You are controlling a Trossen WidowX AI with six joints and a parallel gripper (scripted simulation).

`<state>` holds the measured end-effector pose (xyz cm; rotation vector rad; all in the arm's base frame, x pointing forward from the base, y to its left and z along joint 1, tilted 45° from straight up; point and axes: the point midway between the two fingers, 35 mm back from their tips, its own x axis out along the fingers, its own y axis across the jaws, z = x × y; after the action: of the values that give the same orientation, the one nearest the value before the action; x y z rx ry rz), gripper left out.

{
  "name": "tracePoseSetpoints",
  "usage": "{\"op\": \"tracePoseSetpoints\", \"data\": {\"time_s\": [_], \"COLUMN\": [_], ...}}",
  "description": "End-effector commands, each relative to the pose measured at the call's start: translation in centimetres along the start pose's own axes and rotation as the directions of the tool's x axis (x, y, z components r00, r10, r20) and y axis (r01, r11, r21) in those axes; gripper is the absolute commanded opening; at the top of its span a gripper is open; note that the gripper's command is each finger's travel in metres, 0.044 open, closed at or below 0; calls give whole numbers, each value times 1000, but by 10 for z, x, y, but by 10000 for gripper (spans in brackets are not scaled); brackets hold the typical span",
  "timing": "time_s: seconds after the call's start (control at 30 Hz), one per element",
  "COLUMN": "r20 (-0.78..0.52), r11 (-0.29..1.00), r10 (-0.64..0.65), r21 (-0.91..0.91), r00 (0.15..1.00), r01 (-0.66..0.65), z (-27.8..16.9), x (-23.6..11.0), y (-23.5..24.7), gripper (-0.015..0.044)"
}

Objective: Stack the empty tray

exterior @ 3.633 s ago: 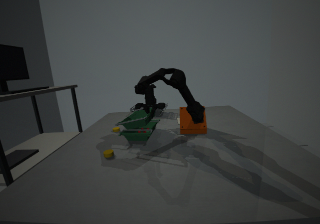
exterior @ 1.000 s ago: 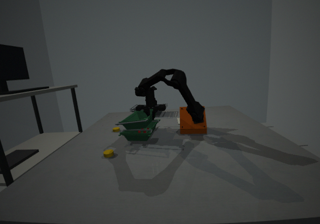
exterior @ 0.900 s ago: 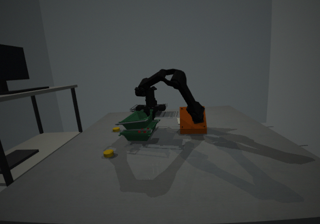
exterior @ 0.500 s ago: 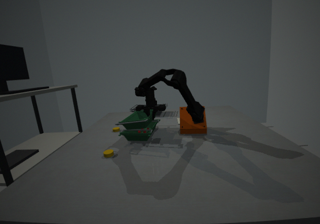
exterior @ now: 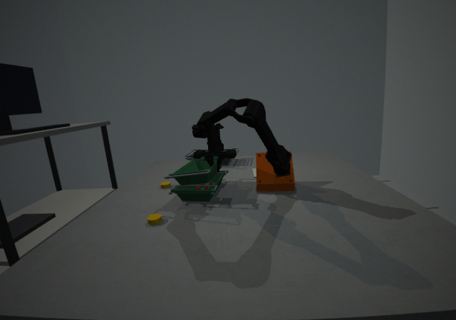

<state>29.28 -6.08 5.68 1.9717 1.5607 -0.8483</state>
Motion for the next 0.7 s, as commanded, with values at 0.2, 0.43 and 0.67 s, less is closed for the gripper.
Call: {"op": "tracePoseSetpoints", "data": {"time_s": [0.2,0.43,0.67], "r20": [-12,-12,-2], "r11": [1000,1000,1000], "r10": [-17,-17,-3], "r21": [-3,-3,-1], "r00": [1000,1000,1000], "r01": [17,17,3], "z": [-4,-4,-1], "x": [4,4,2], "y": [-3,-3,-1], "gripper": [0,0,0]}}
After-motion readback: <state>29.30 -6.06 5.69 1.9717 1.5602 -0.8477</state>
